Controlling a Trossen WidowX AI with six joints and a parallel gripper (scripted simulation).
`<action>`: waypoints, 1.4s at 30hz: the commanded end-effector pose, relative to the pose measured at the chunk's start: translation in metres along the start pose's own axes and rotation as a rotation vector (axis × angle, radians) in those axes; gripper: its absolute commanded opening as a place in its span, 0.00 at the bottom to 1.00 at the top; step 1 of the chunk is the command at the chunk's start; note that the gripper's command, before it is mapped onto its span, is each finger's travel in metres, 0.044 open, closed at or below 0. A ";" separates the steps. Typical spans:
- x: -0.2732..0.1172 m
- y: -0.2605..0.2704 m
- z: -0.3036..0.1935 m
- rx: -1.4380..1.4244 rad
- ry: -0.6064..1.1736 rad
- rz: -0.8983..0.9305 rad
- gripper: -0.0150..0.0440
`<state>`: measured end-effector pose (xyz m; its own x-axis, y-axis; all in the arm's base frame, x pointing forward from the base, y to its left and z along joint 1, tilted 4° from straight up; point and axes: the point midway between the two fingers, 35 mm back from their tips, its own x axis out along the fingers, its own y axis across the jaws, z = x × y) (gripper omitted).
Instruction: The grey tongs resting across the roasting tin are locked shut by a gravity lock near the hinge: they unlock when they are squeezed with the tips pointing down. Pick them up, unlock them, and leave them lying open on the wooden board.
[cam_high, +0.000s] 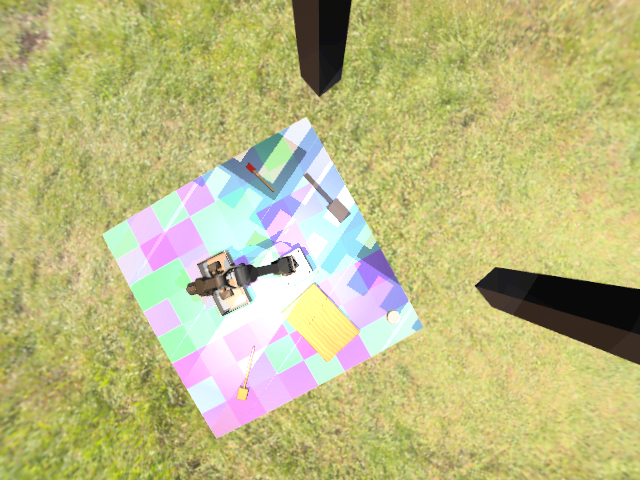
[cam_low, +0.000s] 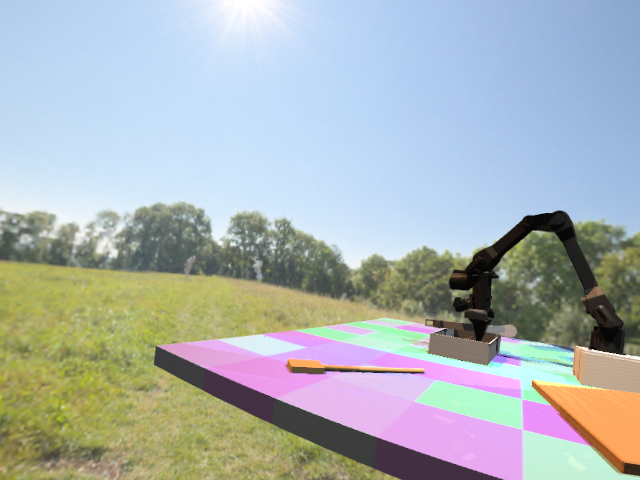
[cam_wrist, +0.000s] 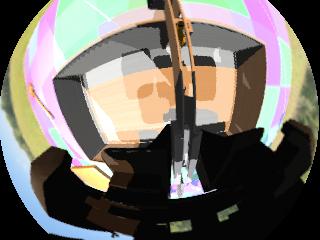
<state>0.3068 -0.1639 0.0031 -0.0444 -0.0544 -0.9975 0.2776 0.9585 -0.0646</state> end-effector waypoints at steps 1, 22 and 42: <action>-0.044 -0.001 0.007 0.001 -0.030 -0.010 0.00; -0.084 0.015 0.002 -0.055 -0.018 -0.002 0.00; -0.086 0.128 0.003 -0.421 -0.028 0.003 0.00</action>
<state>0.3438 -0.0593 0.0813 -0.0233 -0.0604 -0.9979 -0.0636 0.9962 -0.0588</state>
